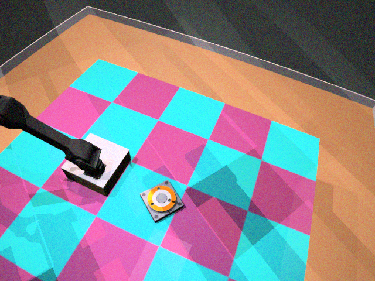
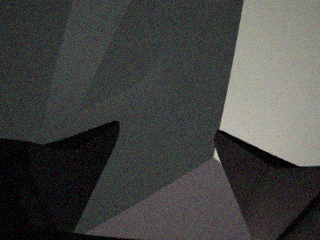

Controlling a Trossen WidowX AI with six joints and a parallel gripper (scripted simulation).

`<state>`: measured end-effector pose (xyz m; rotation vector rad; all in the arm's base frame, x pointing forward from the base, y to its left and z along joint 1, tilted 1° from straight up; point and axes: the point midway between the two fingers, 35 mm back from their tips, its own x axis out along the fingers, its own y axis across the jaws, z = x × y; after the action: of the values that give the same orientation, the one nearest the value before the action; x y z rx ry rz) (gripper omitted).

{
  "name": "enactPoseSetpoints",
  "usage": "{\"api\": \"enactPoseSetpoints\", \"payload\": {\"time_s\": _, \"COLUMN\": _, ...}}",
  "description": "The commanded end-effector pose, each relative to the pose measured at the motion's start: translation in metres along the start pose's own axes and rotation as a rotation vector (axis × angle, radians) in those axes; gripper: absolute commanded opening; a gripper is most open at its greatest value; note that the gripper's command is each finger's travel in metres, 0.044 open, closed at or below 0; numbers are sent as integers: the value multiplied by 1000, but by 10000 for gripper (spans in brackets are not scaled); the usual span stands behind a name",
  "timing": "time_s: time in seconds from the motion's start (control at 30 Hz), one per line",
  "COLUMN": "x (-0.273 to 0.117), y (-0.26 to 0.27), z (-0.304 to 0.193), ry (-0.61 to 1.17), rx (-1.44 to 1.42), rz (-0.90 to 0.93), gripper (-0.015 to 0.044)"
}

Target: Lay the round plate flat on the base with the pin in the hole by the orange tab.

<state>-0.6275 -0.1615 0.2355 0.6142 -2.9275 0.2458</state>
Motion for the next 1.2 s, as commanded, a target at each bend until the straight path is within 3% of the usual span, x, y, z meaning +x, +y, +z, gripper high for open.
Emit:
{"api": "enactPoseSetpoints", "payload": {"time_s": 0.0, "x": 1, "y": -5, "z": 2, "ry": -6, "rx": 11, "rz": -7, "gripper": 374}}
{"api": "enactPoseSetpoints", "payload": {"time_s": 0.1, "x": 3, "y": -75, "z": 23, "ry": -93, "rx": 154, "rz": -95, "gripper": 295}}
{"api": "enactPoseSetpoints", "payload": {"time_s": 0.3, "x": -4, "y": -144, "z": 42, "ry": -190, "rx": 286, "rz": -173, "gripper": 137}}
{"api": "enactPoseSetpoints", "payload": {"time_s": 0.47, "x": -30, "y": -245, "z": 66, "ry": -356, "rx": 473, "rz": -275, "gripper": 6}}
{"api": "enactPoseSetpoints", "payload": {"time_s": 0.77, "x": -102, "y": -382, "z": 91, "ry": -657, "rx": 778, "rz": -354, "gripper": 0}}
{"api": "enactPoseSetpoints", "payload": {"time_s": 0.83, "x": -109, "y": -390, "z": 91, "ry": -685, "rx": 809, "rz": -342, "gripper": 0}}
{"api": "enactPoseSetpoints", "payload": {"time_s": 1.1, "x": -207, "y": -490, "z": 106, "ry": -973, "rx": 957, "rz": -352, "gripper": 0}}
{"api": "enactPoseSetpoints", "payload": {"time_s": 1.17, "x": -247, "y": -521, "z": 107, "ry": -1068, "rx": 986, "rz": -363, "gripper": 0}}
